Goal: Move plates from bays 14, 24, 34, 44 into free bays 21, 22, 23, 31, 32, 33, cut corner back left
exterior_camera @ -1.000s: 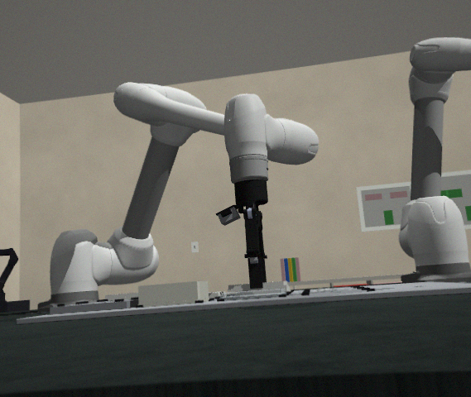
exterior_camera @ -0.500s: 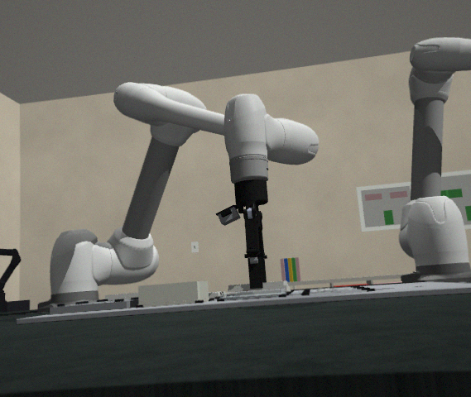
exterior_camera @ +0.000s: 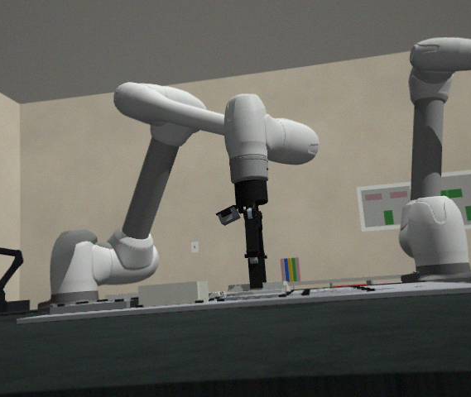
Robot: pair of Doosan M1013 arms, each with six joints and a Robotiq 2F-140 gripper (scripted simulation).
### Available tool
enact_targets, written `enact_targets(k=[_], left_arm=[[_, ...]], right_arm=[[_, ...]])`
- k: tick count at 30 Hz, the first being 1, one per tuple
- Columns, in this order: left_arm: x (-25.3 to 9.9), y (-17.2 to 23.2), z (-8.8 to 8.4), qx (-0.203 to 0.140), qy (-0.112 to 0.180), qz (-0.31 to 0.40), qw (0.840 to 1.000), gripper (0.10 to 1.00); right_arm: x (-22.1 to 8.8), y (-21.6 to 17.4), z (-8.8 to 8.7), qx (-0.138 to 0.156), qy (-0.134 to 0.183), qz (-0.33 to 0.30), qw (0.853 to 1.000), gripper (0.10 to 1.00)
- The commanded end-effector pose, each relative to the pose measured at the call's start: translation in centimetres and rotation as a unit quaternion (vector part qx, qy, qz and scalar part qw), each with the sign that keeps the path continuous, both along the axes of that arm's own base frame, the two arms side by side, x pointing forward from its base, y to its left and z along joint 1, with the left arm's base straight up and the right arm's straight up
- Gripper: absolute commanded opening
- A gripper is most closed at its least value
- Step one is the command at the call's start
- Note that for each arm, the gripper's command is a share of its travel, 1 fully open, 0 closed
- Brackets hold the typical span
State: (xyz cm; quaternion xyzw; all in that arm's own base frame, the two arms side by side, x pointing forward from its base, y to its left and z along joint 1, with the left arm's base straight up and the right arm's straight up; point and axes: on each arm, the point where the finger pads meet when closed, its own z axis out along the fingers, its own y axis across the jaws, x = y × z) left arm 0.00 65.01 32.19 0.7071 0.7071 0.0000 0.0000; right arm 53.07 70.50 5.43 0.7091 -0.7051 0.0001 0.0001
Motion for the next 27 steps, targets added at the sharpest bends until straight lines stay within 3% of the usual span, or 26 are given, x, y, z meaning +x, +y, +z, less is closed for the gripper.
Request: enact_targets(k=[1,27], left_arm=[[-0.01,0.02,0.10,0.001,0.000,0.000,1.000,1.000],[-0.01,0.02,0.10,0.001,0.000,0.000,1.000,1.000]], right_arm=[[0.02,0.05,0.14,0.001,0.000,0.000,1.000,0.099],[0.02,0.04,-0.20,0.001,0.000,0.000,1.000,0.099]])
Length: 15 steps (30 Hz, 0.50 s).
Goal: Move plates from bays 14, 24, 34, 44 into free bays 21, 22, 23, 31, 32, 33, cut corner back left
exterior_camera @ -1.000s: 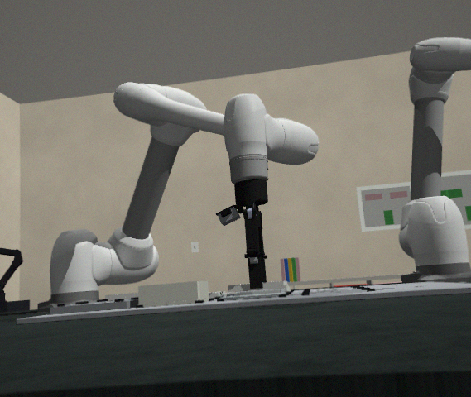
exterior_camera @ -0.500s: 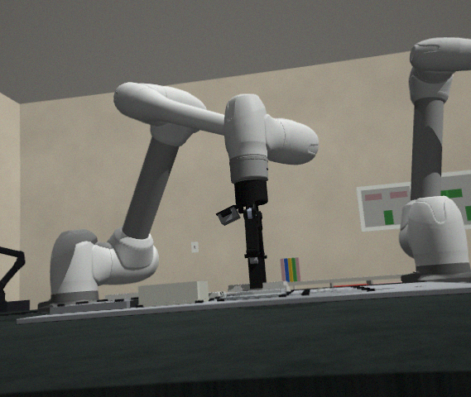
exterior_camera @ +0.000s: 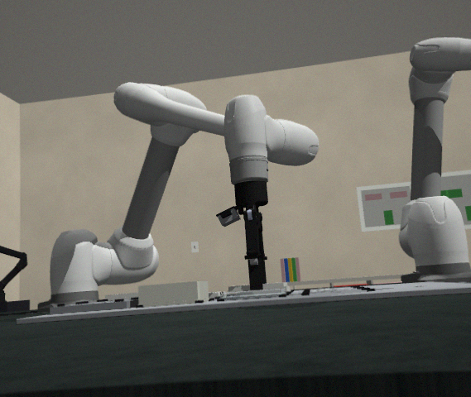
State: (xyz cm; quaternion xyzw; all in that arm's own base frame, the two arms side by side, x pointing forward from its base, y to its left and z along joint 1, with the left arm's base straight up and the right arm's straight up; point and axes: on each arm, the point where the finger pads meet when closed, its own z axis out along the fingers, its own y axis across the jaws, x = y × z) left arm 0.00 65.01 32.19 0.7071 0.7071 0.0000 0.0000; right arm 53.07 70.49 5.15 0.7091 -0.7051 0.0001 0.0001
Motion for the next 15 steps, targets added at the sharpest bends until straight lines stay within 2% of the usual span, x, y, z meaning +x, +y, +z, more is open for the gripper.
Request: enact_targets(k=[1,15], left_arm=[[-0.01,0.02,0.10,0.001,0.000,0.000,1.000,1.000],[-0.01,0.02,0.10,0.001,0.000,0.000,1.000,1.000]], right_arm=[[0.02,0.05,0.05,0.001,0.000,0.000,1.000,0.099],[0.02,0.05,-0.35,0.001,0.000,0.000,1.000,0.099]])
